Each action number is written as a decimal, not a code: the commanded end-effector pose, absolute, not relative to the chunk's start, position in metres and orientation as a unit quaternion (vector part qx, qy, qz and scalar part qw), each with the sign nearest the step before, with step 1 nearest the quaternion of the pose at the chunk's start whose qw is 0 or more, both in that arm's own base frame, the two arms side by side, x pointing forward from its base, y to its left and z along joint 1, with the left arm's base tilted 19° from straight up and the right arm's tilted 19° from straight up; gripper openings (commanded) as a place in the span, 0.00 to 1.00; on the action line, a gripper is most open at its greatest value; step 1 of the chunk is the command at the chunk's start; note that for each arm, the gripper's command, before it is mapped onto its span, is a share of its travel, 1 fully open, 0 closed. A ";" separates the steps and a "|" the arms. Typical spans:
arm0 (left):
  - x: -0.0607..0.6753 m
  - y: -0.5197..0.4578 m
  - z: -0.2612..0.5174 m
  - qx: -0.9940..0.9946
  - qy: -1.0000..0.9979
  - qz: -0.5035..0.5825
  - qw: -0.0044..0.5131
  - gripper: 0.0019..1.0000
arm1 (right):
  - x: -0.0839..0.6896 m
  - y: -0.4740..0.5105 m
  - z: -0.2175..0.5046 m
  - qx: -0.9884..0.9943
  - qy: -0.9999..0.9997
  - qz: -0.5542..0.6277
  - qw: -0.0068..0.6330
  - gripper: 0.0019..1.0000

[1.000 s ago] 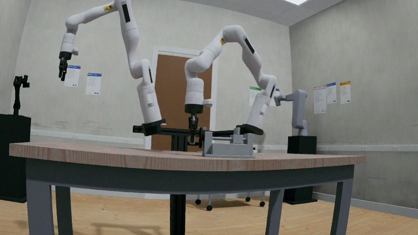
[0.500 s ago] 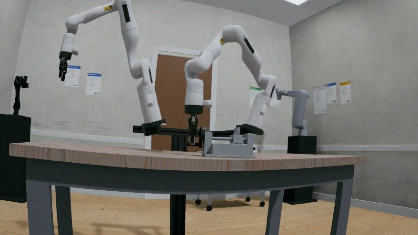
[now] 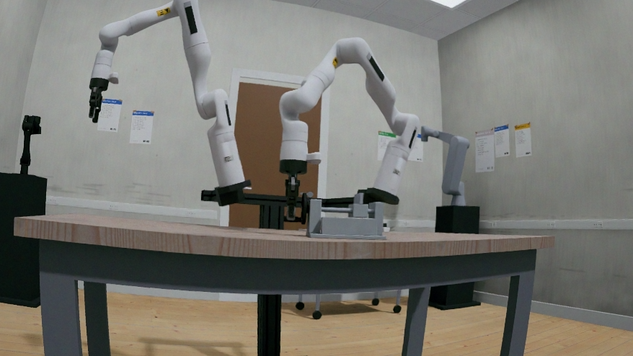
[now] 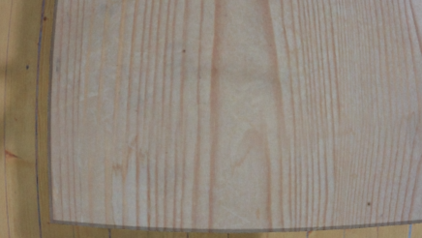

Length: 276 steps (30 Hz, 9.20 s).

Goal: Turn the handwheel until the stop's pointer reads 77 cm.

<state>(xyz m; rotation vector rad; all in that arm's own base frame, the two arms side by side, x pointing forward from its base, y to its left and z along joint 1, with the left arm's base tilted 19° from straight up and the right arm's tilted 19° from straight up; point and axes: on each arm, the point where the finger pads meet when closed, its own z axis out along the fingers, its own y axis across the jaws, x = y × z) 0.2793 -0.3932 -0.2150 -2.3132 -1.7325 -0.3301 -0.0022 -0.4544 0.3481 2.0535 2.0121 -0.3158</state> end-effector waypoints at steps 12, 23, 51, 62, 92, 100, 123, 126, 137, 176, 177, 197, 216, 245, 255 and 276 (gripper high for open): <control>0.267 -0.392 -0.209 -0.787 -0.595 -0.112 0.116 0.16 | -0.004 -0.453 0.348 0.701 0.695 -0.109 0.121 1.00; 0.259 -0.391 -0.204 -0.787 -0.595 -0.112 0.116 0.16 | -0.004 -0.453 0.348 0.701 0.695 -0.109 0.121 1.00; 0.256 -0.405 -0.162 -0.787 -0.595 -0.113 0.116 0.16 | -0.004 -0.453 0.348 0.701 0.695 -0.109 0.121 1.00; 0.268 -0.411 -0.155 -0.787 -0.595 -0.113 0.116 0.16 | -0.004 -0.453 0.348 0.701 0.695 -0.109 0.121 1.00; 0.308 -0.416 -0.183 -0.788 -0.595 -0.112 0.113 0.16 | -0.004 -0.453 0.348 0.701 0.695 -0.109 0.121 1.00; 0.303 -0.405 -0.202 -0.788 -0.595 -0.112 0.116 0.16 | -0.004 -0.453 0.348 0.701 0.695 -0.109 0.121 1.00; 0.274 -0.394 -0.212 -0.788 -0.595 -0.112 0.114 0.16 | -0.004 -0.453 0.348 0.701 0.695 -0.109 0.121 1.00; 0.268 -0.393 -0.210 -0.788 -0.594 -0.112 0.115 0.16 | -0.004 -0.453 0.348 0.701 0.695 -0.109 0.121 1.00; 0.251 -0.390 -0.194 -0.787 -0.594 -0.114 0.120 0.16 | -0.004 -0.453 0.348 0.701 0.695 -0.109 0.121 1.00; 0.280 -0.413 -0.157 -0.787 -0.595 -0.114 0.119 0.16 | -0.004 -0.453 0.348 0.701 0.695 -0.109 0.121 1.00; 0.281 -0.413 -0.157 -0.787 -0.595 -0.114 0.119 0.16 | -0.004 -0.453 0.348 0.701 0.695 -0.109 0.121 1.00; 0.302 -0.416 -0.171 -0.787 -0.595 -0.113 0.117 0.16 | -0.004 -0.453 0.348 0.701 0.695 -0.109 0.121 1.00; 0.306 -0.409 -0.195 -0.788 -0.595 -0.112 0.115 0.16 | -0.004 -0.453 0.348 0.701 0.695 -0.109 0.121 1.00; 0.298 -0.402 -0.207 -0.787 -0.595 -0.112 0.117 0.16 | -0.004 -0.453 0.348 0.701 0.695 -0.109 0.121 1.00; 0.296 -0.400 -0.209 -0.787 -0.595 -0.113 0.117 0.16 | -0.004 -0.453 0.348 0.701 0.695 -0.109 0.121 1.00; 0.295 -0.399 -0.209 -0.787 -0.595 -0.113 0.118 0.16 | -0.004 -0.453 0.348 0.701 0.695 -0.109 0.121 1.00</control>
